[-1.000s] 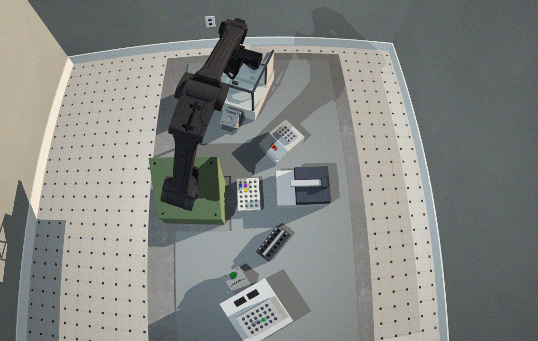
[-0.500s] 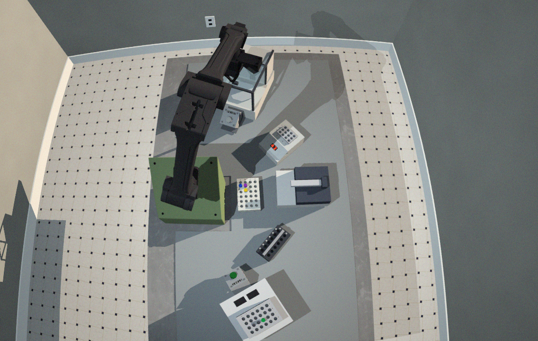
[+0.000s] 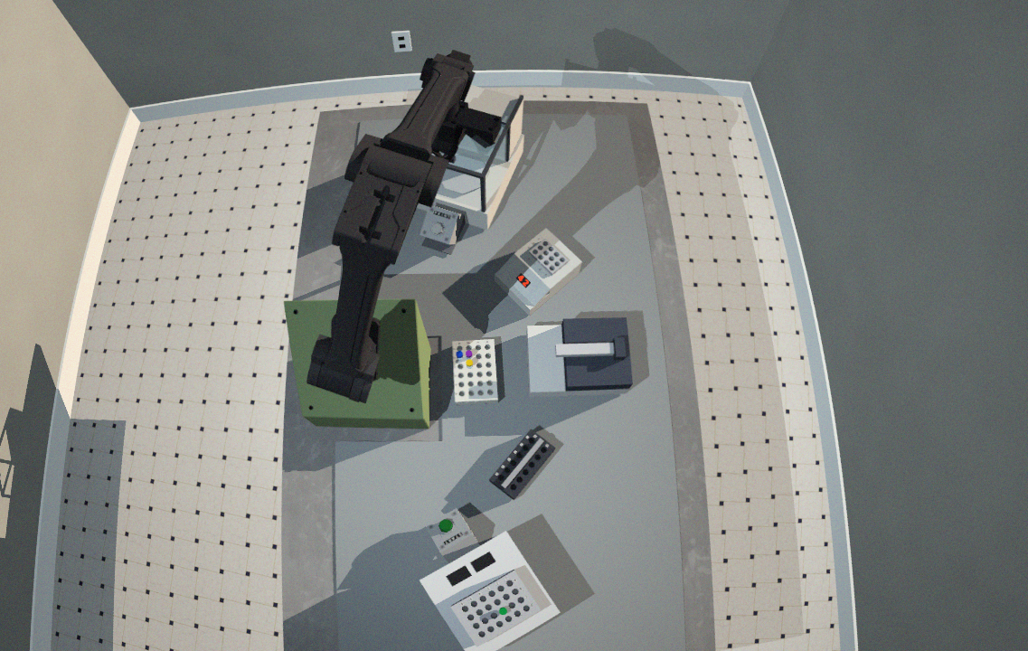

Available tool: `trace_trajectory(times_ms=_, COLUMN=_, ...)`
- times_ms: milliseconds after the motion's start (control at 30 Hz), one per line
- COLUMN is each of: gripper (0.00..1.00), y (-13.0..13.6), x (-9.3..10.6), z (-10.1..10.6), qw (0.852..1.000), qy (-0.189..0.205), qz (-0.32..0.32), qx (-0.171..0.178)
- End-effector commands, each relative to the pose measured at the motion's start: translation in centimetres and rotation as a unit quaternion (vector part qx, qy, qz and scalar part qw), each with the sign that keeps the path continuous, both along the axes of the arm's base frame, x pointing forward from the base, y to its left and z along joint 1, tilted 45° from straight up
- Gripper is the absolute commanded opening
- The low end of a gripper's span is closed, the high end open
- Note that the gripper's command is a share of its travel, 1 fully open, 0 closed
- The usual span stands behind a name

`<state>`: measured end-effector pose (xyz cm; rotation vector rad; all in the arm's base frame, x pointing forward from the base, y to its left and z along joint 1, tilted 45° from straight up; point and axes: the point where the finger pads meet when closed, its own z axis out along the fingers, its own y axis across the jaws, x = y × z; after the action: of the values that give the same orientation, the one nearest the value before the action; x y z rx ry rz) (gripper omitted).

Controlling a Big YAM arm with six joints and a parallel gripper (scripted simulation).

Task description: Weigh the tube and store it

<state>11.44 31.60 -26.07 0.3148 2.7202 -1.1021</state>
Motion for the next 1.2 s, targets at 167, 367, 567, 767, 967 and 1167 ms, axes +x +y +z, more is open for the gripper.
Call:
trace_trajectory(times_ms=167, gripper=0.30, y=1.5, x=0.4, z=-0.2, qw=1.000, qy=-0.003, qz=0.003, qx=0.017)
trace_trajectory(times_ms=367, gripper=0.30, y=1.5, x=0.4, z=-0.2, qw=1.000, qy=-0.003, qz=0.003, qx=0.017)
trace_trajectory(times_ms=567, gripper=0.30, y=1.5, x=0.4, z=-0.2, qw=1.000, qy=-0.003, qz=0.003, qx=0.017)
trace_trajectory(times_ms=767, gripper=0.30, y=1.5, x=0.4, z=-0.2, qw=1.000, qy=-0.003, qz=0.003, qx=0.017)
trace_trajectory(times_ms=967, gripper=0.30, y=1.5, x=0.4, z=-0.2, qw=1.000, qy=-0.003, qz=0.003, qx=0.017)
trace_trajectory(times_ms=1167, gripper=0.30, y=1.5, x=0.4, z=-0.2, qw=1.000, qy=-0.003, qz=0.003, qx=0.017)
